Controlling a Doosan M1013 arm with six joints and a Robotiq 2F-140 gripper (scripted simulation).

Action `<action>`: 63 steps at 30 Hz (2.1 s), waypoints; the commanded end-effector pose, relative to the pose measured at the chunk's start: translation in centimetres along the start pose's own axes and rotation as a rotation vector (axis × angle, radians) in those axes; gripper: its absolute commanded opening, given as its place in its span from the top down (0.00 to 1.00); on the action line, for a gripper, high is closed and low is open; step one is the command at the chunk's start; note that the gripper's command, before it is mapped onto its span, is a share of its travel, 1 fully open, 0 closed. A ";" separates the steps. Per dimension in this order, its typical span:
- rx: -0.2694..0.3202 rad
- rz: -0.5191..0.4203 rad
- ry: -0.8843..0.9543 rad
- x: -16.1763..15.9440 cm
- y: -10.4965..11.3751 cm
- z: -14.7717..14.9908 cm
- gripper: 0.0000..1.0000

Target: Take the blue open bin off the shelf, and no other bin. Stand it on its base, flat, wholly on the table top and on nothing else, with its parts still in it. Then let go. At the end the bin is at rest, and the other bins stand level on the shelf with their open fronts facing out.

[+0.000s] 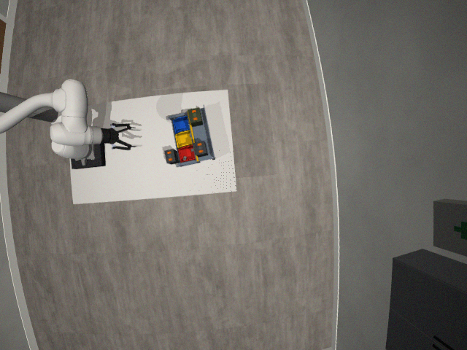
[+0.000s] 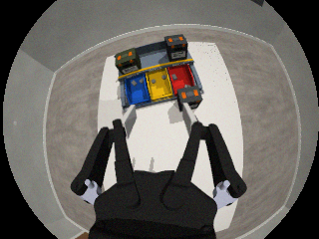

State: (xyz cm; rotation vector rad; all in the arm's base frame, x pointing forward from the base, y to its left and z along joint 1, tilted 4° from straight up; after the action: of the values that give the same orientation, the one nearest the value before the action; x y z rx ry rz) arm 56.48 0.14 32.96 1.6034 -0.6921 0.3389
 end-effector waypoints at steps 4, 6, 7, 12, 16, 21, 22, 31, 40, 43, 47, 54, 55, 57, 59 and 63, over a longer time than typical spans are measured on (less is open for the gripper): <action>-0.074 -0.038 -0.153 0.1 0.0 0.0 0.43; -0.074 -0.038 -0.153 0.1 0.0 0.0 0.43; -0.074 -0.038 -0.153 0.1 0.0 0.0 0.43; -0.096 -0.050 -0.200 0.2 0.1 0.0 0.43; -0.183 -0.099 -0.382 0.4 0.0 -0.3 0.43; -0.183 -0.099 -0.382 0.4 0.0 -0.3 0.43; -0.183 -0.099 -0.382 0.4 0.0 -0.3 0.43; -0.248 -0.136 -0.519 0.6 -0.1 -0.4 0.43; -0.292 -0.161 -0.611 0.7 -0.1 -0.4 0.43; -0.292 -0.161 -0.611 0.7 -0.1 -0.4 0.43; -0.335 -0.185 -0.702 0.8 -0.2 -0.5 0.43; -0.400 -0.222 -0.839 1.0 -0.3 -0.5 0.43; -0.400 -0.222 -0.839 1.0 -0.3 -0.5 0.43; -0.400 -0.222 -0.839 1.0 -0.3 -0.5 0.43; -0.400 -0.222 -0.839 1.0 -0.3 -0.5 0.43; -0.422 -0.235 -0.884 1.1 -0.3 -0.5 0.43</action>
State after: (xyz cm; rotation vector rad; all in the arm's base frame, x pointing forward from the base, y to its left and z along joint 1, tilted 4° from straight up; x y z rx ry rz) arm 57.55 0.41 33.46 1.3794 -1.1096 -0.6464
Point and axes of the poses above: the point where the finger pads meet when closed, its own y axis back along the fingers, its own z axis across the jaws, x = y × z, the point moved 3 cm from there along y, back along the fingers, and after that the axes turned 12 degrees about -y, right-handed, at the moved point
